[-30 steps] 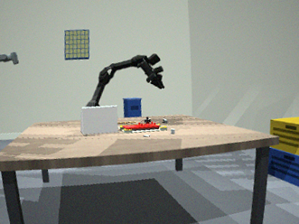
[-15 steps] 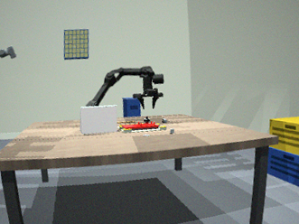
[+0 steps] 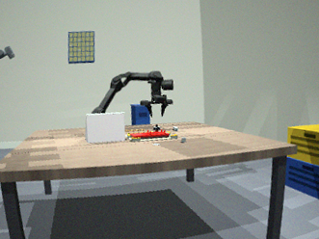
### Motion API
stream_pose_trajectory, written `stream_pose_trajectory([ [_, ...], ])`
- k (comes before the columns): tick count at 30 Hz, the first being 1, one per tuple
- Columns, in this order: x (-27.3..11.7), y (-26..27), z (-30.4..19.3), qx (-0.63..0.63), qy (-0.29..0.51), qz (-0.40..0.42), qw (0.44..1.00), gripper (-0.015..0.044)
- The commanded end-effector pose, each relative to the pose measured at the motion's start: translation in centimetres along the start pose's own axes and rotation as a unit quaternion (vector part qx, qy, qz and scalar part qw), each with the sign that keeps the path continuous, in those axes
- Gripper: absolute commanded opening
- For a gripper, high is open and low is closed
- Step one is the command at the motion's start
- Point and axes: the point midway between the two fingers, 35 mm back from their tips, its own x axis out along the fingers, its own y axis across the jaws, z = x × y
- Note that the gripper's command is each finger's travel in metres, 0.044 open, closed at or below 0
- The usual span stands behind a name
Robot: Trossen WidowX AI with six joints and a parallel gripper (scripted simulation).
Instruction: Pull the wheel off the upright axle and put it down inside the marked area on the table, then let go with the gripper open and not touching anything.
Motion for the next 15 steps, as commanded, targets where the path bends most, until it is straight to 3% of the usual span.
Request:
stream_pose_trajectory([
  [1, 1.6, 0.0, -0.1, 0.001, 0.002, -0.002, 1.0, 0.03],
  [8, 6.1, -0.1, -0.3, 0.001, 0.003, -0.002, 1.0, 0.03],
  [13, 7.0, -0.2, -0.4, 0.001, 0.004, -0.002, 1.0, 0.03],
  [15, 6.6, -0.2, -0.3, -0.002, 0.001, -0.007, 1.0, 0.0247],
])
